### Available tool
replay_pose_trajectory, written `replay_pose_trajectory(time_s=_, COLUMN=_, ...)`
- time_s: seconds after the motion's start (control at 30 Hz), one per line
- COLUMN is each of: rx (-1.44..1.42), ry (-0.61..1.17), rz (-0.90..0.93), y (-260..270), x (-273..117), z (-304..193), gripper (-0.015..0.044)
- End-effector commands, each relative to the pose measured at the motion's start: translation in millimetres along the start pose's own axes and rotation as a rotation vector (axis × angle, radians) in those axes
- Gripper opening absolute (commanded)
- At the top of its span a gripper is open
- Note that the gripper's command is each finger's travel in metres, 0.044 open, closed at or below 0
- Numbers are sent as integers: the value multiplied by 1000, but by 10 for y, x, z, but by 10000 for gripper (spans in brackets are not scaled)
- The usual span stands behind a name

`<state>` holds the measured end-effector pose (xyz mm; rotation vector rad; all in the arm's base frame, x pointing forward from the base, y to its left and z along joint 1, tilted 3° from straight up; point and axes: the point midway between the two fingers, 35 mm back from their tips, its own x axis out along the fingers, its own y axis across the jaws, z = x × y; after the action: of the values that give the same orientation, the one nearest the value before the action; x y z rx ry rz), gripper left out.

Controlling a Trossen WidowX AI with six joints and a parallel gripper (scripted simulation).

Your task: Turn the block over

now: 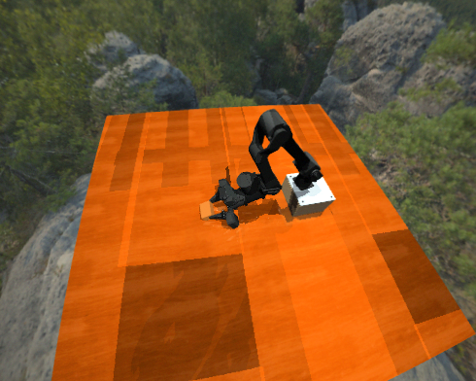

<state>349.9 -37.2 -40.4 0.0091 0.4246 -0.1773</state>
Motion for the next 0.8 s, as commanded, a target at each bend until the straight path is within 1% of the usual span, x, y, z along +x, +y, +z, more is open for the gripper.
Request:
replay_pose_trajectory(time_s=0.0, rx=-4, ry=-4, rz=-7, y=-10, x=-3, z=6, gripper=210)
replay_pose_trajectory(time_s=0.3, rx=-4, ry=-4, rz=-7, y=-10, x=-3, z=6, gripper=440)
replay_pose_trajectory(time_s=0.77, rx=-4, ry=-4, rz=-7, y=-10, x=-3, z=6, gripper=440)
